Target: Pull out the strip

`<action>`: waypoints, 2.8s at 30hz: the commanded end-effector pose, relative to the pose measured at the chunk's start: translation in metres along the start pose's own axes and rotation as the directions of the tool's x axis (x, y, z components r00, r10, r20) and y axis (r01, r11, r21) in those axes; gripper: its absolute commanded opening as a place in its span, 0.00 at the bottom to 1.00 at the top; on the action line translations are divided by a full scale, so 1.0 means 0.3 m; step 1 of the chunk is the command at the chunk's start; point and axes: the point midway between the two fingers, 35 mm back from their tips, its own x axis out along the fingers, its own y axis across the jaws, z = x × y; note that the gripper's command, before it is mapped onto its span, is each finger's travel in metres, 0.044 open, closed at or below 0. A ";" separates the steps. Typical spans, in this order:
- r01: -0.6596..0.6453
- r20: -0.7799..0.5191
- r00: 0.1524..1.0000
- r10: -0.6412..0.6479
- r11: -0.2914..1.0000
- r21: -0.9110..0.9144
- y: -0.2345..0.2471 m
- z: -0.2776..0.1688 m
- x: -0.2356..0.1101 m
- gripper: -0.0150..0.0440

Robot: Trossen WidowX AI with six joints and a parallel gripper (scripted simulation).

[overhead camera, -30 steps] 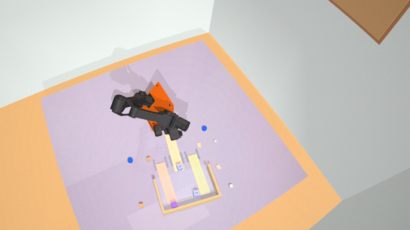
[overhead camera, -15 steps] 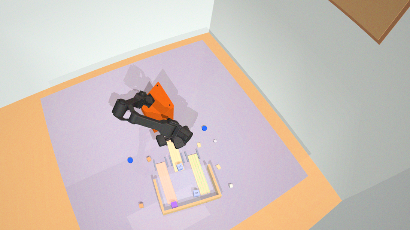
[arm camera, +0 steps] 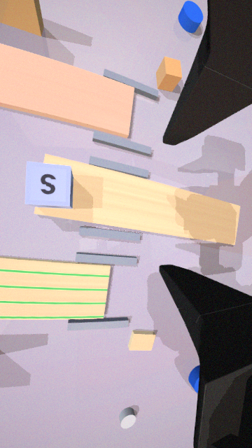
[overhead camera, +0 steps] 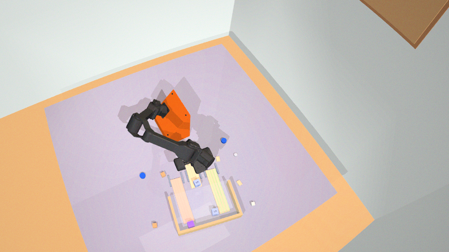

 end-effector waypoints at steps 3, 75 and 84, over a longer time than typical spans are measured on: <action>0.004 0.002 1.000 -0.004 1.000 -0.001 -0.013 0.076 -0.008 1.00; 0.001 0.004 1.000 -0.001 1.000 0.004 -0.043 0.224 0.100 0.25; 0.004 0.003 1.000 -0.004 1.000 0.000 -0.049 0.101 0.017 0.25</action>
